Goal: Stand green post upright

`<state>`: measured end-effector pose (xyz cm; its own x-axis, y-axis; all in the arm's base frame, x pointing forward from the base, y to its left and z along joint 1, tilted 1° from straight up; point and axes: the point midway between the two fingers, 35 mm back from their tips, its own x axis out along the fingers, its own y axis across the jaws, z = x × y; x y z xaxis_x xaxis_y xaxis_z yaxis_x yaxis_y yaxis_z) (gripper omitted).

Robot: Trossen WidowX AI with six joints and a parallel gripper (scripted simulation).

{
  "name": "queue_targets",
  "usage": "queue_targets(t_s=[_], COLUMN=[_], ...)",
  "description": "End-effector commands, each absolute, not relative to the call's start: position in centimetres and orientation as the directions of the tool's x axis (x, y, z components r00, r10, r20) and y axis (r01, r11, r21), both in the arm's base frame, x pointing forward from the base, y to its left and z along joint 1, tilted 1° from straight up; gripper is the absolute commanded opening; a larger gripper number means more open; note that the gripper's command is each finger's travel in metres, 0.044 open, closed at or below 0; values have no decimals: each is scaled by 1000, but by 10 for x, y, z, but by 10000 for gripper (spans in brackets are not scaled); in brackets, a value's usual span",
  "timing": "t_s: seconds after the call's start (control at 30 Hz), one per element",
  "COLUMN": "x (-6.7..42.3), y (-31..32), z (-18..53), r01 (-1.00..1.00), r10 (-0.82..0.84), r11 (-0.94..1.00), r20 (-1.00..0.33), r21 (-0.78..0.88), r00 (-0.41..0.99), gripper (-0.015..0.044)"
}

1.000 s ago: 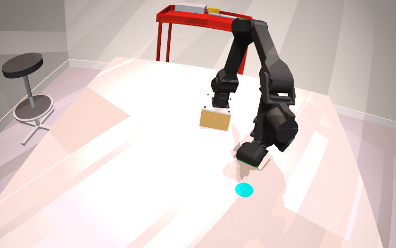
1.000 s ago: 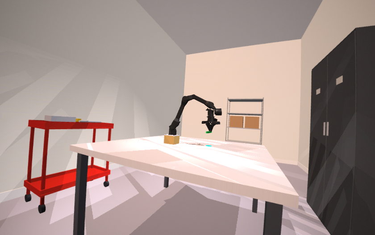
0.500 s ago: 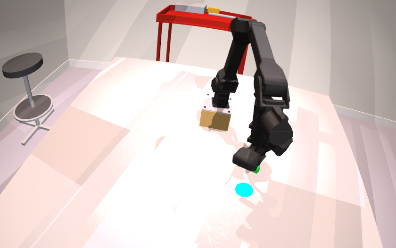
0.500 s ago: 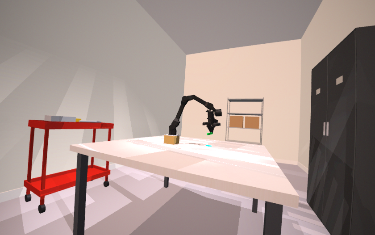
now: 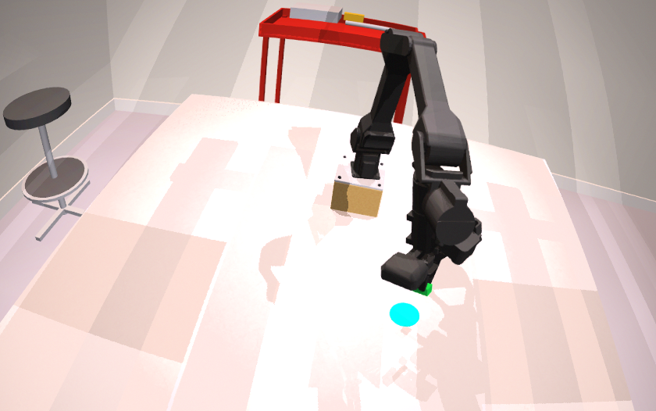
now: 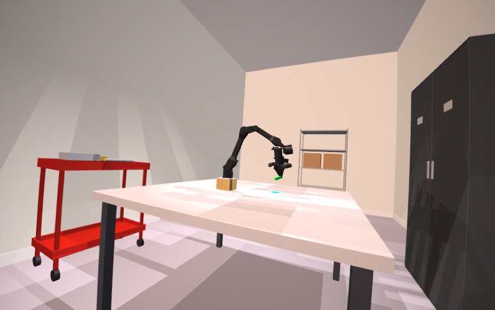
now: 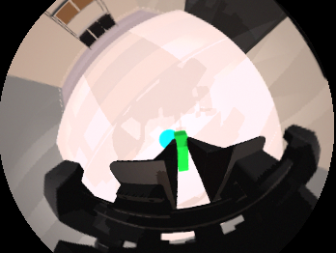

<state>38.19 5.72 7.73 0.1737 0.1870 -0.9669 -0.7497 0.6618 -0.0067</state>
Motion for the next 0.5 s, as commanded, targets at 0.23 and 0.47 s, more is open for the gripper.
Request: queue_targets(t_s=[0.23, 0.47], x=[388, 392], y=[58, 58], z=[70, 67], r01=[-729, -718], r10=[241, 271], r11=[685, 695], r20=[-947, -932], r21=[10, 17], r00=[213, 241], gripper=[23, 23])
